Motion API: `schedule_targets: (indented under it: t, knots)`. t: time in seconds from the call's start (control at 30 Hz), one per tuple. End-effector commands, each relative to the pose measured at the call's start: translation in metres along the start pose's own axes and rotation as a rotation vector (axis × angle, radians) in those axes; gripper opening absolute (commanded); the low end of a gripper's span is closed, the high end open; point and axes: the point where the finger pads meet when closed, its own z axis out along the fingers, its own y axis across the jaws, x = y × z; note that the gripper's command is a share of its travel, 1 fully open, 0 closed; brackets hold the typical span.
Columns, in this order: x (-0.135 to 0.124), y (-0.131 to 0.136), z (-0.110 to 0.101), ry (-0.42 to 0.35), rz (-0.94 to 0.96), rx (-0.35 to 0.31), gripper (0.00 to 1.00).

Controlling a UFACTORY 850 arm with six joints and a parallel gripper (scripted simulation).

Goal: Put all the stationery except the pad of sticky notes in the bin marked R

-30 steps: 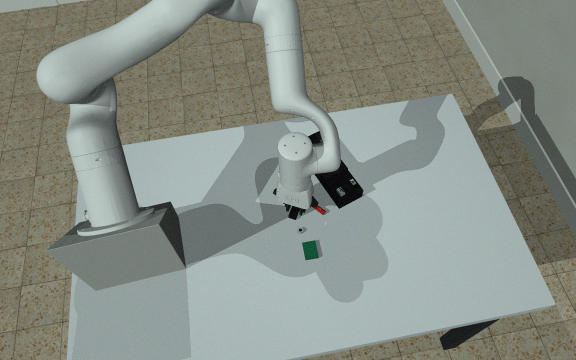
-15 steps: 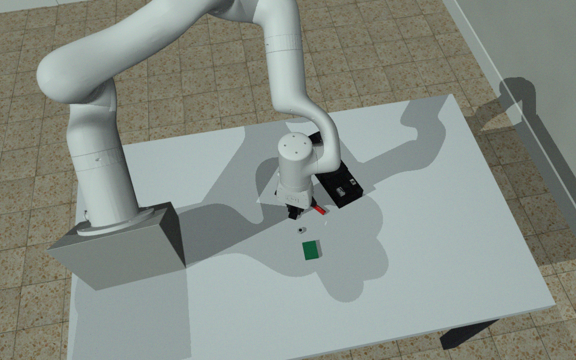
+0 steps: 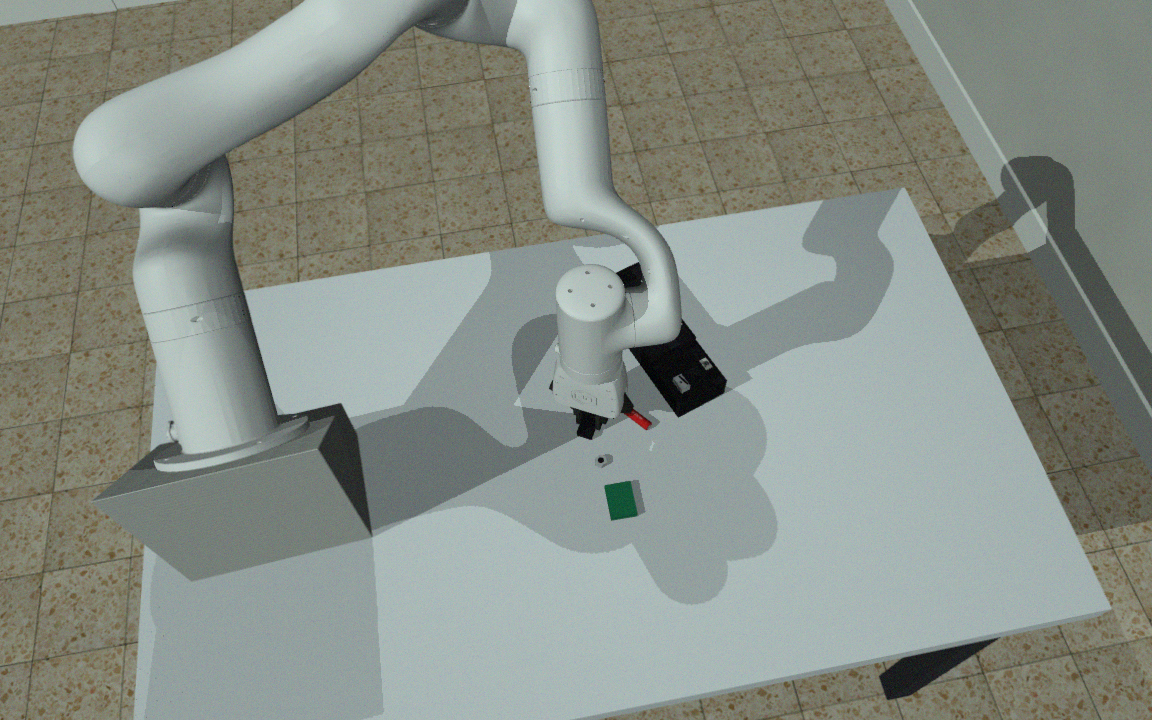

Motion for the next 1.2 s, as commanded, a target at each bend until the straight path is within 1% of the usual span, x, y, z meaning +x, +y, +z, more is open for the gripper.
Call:
schedule_targets:
  t: [0.0,0.33,0.63,0.7,1.0,1.17]
  knots:
    - [0.000,0.001,-0.001,0.001,0.000,-0.001,0.00]
    - [0.000,0.001,-0.001,0.001,0.000,-0.001,0.00]
    - [0.000,0.001,-0.030,0.000,0.000,-0.001,0.00]
    - [0.000,0.001,-0.030,0.000,0.000,-0.001,0.00]
    - [0.000,0.001,-0.061,0.000,0.000,-0.001,0.00]
    - [0.000,0.001,-0.061,0.000,0.000,-0.001,0.00]
